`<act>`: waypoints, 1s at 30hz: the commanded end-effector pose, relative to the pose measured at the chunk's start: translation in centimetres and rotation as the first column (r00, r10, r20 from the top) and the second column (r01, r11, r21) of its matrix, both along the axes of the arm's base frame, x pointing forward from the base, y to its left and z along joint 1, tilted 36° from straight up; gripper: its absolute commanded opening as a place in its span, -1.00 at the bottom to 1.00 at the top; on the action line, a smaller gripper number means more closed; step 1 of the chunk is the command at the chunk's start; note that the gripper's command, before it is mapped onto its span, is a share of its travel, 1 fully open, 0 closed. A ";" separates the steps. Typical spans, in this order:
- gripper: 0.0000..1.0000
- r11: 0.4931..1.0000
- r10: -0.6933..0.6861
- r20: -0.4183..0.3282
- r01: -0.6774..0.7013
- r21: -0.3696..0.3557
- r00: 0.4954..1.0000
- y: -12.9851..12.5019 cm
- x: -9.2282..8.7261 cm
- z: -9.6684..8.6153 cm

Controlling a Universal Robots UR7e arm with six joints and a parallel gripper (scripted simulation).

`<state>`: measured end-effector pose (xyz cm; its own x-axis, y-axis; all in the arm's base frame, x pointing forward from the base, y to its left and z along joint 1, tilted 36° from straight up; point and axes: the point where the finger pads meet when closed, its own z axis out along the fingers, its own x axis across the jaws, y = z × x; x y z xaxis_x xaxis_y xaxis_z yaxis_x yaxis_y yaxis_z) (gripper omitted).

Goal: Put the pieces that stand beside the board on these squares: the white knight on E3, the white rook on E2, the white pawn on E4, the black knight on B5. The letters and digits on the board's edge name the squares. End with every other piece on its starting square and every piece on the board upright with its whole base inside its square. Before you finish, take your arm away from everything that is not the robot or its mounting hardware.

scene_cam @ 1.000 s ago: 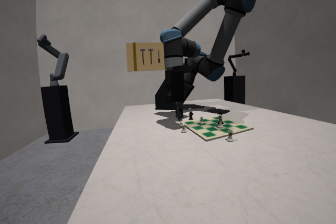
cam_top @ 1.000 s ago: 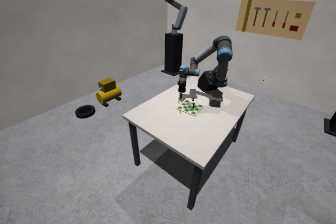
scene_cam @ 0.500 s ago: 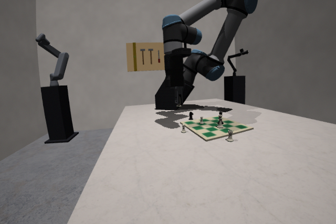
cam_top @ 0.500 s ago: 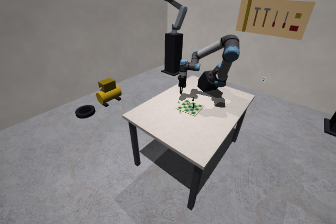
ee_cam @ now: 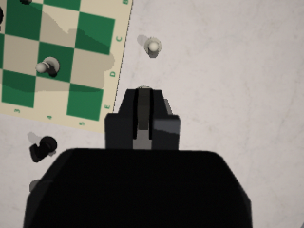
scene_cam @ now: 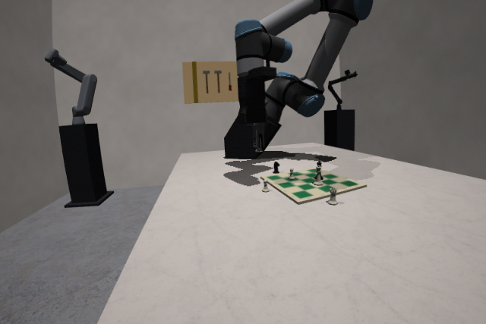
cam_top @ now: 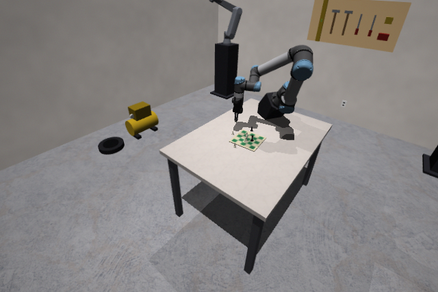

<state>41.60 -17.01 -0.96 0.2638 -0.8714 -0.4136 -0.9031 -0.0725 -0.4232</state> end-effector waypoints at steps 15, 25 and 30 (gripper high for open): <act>-1.00 0.995 -0.089 -0.055 0.091 0.034 0.995 7.4 -3.0 4.5; -1.00 0.988 -0.139 -0.089 0.144 0.053 0.986 11.9 -5.0 5.7; -1.00 0.988 -0.141 -0.089 0.146 0.053 0.986 12.1 -5.1 5.7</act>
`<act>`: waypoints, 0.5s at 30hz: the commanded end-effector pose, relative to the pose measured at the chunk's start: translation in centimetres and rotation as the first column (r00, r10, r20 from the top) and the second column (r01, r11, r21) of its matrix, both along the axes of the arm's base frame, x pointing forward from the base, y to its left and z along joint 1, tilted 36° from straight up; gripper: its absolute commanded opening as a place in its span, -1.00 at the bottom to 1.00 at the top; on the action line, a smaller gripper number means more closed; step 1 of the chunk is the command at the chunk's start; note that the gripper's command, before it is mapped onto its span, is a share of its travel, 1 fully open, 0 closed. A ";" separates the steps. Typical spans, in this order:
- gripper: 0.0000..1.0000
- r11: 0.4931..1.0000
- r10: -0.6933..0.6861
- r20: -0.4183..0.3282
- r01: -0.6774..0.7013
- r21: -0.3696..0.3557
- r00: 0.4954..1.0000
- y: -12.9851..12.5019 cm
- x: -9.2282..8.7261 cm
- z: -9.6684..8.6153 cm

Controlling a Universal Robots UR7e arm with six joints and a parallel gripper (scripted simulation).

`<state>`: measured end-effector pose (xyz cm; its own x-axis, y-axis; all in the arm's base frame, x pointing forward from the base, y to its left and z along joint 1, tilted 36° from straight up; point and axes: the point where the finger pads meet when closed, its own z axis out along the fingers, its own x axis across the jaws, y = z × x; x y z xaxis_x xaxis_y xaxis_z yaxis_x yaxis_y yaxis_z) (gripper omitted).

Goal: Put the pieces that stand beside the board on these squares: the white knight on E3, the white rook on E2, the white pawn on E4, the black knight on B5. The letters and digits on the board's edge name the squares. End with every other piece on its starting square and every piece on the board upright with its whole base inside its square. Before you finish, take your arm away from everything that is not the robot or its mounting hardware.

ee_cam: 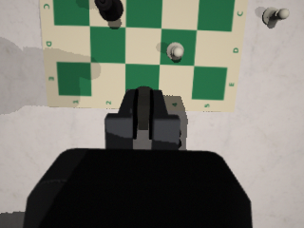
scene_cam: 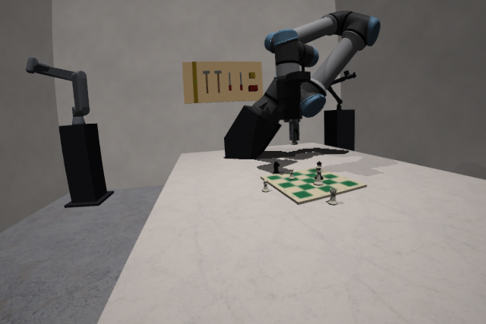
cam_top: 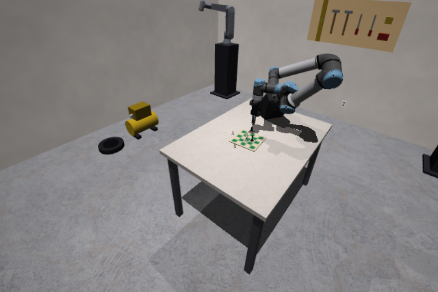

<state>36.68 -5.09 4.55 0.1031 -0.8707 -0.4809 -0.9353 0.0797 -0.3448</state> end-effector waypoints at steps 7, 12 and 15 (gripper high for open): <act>-1.00 1.000 -0.003 -0.001 0.003 0.000 1.000 0.1 -0.2 0.2; -1.00 1.000 -0.003 -0.001 0.003 0.000 1.000 0.1 -0.2 0.2; -1.00 1.000 -0.003 -0.001 0.003 0.000 1.000 0.2 -0.1 0.1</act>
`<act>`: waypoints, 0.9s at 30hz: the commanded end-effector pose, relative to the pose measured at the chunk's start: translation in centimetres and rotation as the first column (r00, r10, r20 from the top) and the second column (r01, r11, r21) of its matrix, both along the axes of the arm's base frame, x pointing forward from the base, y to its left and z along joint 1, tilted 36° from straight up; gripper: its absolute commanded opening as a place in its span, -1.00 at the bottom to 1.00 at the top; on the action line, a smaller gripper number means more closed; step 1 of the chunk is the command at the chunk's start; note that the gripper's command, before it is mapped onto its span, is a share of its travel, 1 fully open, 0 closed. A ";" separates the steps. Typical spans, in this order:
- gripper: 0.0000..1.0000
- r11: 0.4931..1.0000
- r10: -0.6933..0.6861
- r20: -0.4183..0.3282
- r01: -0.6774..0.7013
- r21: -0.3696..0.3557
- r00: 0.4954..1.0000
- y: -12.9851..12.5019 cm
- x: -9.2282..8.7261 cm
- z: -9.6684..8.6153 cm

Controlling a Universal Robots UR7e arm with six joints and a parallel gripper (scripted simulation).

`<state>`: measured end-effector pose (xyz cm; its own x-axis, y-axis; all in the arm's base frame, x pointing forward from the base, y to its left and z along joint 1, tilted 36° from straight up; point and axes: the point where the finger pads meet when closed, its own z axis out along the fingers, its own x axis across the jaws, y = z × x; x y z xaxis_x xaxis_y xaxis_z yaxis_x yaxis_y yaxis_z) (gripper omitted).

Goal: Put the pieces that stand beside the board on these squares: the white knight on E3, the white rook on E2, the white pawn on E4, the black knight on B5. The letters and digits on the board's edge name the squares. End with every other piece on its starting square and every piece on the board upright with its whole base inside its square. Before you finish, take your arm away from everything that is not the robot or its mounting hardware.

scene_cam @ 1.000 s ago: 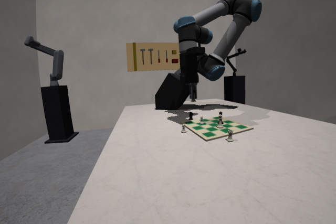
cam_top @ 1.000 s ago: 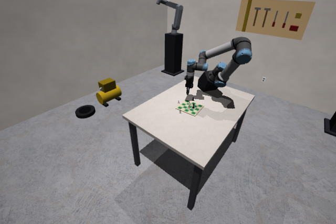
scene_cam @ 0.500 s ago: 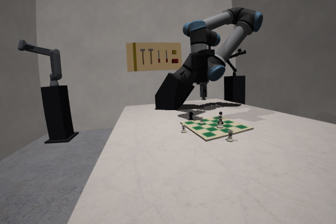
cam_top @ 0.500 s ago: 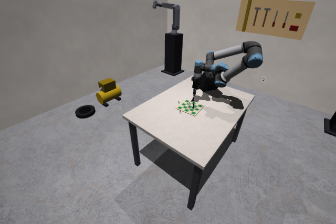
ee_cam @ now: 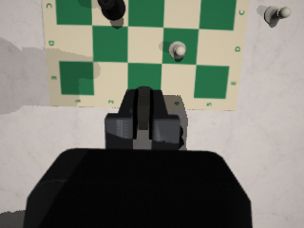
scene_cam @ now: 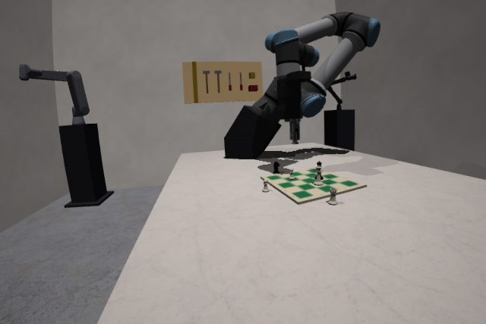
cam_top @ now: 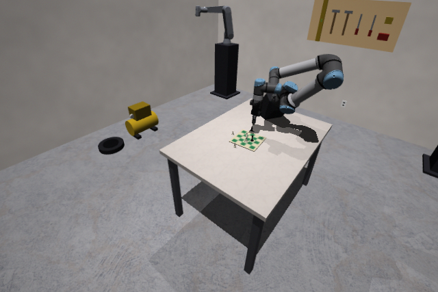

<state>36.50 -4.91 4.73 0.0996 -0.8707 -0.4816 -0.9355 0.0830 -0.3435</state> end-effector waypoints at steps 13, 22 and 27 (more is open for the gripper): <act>-1.00 1.000 0.000 0.000 0.000 0.000 1.000 1.0 0.8 -1.7; -1.00 1.000 0.000 0.000 0.000 0.000 1.000 2.2 1.5 -3.6; -1.00 1.000 0.000 0.000 0.000 0.000 1.000 3.0 2.1 -5.0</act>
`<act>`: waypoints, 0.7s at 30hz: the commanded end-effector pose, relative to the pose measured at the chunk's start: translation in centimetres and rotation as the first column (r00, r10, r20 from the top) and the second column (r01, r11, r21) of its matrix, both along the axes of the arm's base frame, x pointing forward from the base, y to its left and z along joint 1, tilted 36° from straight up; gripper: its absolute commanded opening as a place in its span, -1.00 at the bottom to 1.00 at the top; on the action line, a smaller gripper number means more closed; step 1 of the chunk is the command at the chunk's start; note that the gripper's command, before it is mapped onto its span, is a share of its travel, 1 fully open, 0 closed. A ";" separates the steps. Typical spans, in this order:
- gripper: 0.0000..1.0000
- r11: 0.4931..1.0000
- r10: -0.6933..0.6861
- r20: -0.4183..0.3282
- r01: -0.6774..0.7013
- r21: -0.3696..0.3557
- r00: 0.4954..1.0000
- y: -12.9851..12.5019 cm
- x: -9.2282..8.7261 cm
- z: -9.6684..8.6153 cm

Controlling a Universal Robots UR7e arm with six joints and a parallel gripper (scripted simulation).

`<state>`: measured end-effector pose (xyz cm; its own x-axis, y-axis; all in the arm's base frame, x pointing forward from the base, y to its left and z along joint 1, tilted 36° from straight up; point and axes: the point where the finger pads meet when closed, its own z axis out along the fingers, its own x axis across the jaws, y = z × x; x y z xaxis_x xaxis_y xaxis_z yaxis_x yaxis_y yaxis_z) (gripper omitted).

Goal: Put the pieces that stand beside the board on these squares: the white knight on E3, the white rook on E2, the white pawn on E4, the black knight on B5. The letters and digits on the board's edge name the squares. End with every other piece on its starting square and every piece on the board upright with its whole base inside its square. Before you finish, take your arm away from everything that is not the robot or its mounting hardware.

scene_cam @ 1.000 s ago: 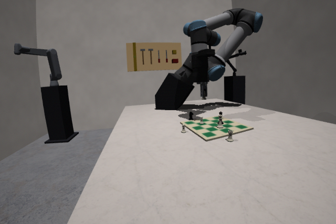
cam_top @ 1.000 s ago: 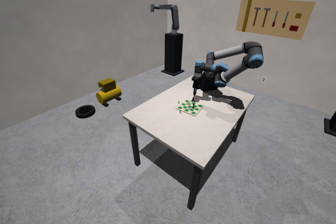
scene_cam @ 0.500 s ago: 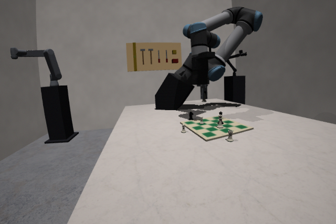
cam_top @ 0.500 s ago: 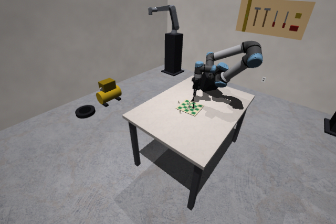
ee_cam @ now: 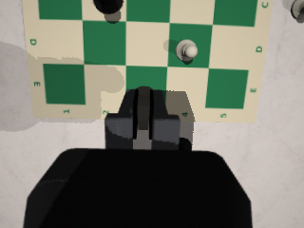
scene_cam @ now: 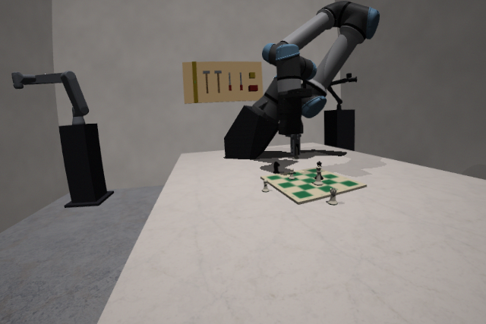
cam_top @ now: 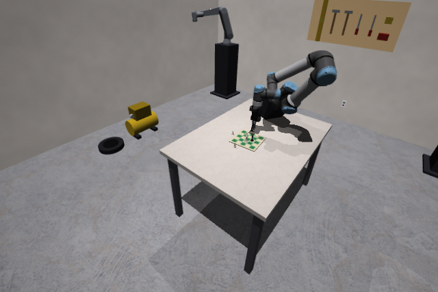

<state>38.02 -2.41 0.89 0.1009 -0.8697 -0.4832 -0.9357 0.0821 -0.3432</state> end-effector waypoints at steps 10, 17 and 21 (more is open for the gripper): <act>-1.00 1.000 -0.002 0.000 0.002 -0.002 1.000 1.6 1.4 -3.0; -1.00 1.000 -0.002 0.000 0.002 -0.002 1.000 2.0 1.6 -3.5; -1.00 1.000 -0.002 0.000 0.002 -0.002 1.000 2.1 1.7 -3.7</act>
